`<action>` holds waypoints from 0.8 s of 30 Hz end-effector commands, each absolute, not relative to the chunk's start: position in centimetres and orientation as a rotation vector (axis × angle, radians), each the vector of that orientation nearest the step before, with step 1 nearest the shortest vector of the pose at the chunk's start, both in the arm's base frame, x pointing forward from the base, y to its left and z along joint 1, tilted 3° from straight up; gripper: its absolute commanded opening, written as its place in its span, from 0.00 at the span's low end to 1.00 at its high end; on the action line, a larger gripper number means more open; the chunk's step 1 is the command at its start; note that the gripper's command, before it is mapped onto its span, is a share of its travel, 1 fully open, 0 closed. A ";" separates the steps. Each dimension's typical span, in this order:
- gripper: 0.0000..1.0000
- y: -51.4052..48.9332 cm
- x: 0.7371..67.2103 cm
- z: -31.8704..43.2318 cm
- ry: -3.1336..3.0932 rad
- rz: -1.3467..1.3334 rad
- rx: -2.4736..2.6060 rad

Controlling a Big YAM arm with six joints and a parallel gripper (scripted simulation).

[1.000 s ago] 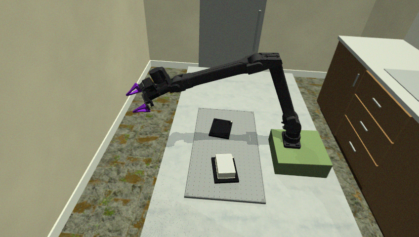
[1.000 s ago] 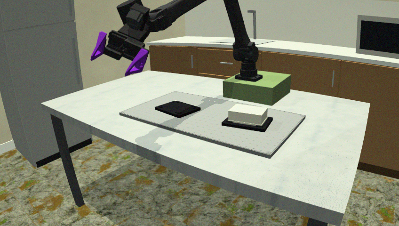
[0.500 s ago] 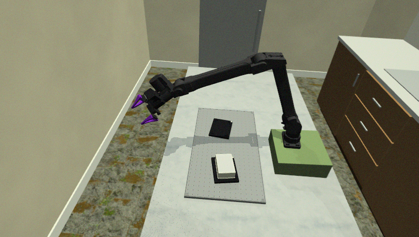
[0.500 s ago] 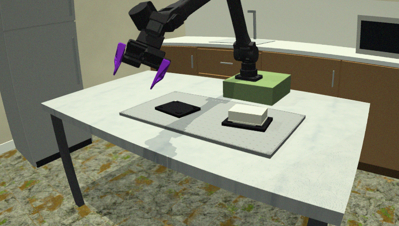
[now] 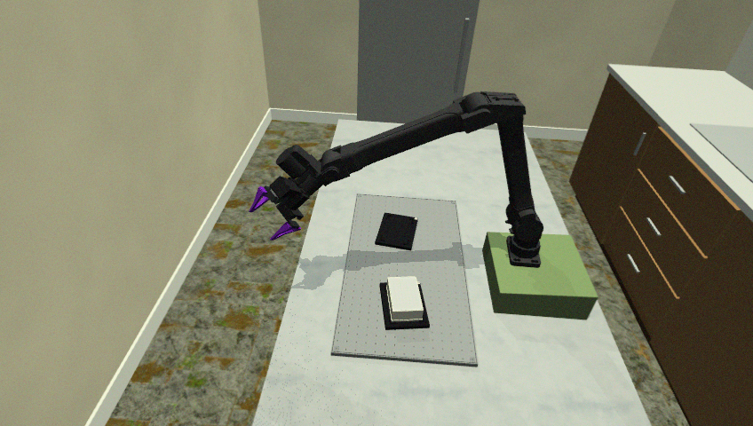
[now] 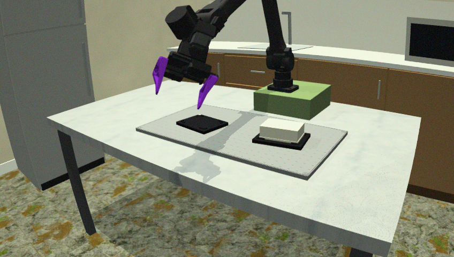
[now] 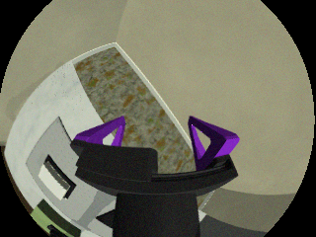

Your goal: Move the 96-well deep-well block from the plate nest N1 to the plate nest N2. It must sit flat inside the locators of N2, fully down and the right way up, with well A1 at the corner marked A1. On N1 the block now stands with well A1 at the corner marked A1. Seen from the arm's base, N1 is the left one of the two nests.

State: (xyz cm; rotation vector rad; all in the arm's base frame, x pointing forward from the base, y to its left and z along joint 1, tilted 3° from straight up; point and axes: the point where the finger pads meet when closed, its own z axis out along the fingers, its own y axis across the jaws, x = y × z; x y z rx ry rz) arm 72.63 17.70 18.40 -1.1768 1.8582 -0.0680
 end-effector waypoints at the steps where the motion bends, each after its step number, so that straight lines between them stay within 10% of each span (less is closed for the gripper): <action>1: 1.00 19.2 71.4 22.1 1.780 -0.090 -1.162; 24: 1.00 22.2 63.8 17.2 1.876 -0.098 -1.427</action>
